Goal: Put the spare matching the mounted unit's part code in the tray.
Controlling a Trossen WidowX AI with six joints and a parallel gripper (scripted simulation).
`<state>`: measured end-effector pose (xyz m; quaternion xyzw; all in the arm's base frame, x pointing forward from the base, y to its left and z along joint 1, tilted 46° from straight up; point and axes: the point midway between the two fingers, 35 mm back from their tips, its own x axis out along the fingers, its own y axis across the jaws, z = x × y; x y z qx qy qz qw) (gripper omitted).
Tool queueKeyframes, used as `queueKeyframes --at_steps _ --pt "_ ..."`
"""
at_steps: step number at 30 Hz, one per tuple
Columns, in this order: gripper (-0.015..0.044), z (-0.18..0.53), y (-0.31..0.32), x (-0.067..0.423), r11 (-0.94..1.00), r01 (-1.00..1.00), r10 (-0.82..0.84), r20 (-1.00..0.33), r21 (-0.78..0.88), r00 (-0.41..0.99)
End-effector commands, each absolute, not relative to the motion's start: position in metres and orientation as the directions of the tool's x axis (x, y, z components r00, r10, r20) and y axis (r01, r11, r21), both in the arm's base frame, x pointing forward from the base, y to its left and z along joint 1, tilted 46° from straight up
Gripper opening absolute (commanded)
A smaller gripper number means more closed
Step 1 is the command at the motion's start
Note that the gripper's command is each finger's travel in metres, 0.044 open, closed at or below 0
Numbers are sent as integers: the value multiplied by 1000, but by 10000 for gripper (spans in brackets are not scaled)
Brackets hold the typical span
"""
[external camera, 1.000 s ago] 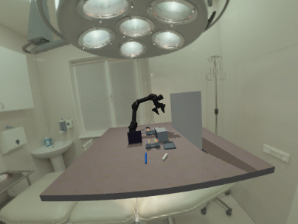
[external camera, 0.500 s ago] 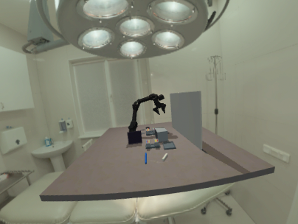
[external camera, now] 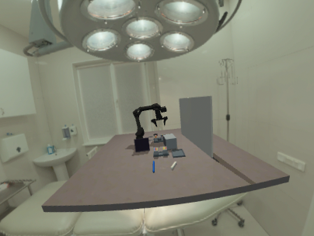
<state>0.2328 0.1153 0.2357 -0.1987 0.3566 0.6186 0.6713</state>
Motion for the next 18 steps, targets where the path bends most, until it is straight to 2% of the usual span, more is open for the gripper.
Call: queueKeyframes --at_steps 1,12,17,18 --pt "440 214 125 167 -139 -989 701 -700 54 -136" --pt "440 213 125 165 -146 -988 701 -699 50 -139" --pt "309 196 130 162 -146 -988 702 -699 50 -139" --pt "300 193 131 162 -146 -988 702 -699 50 -139"
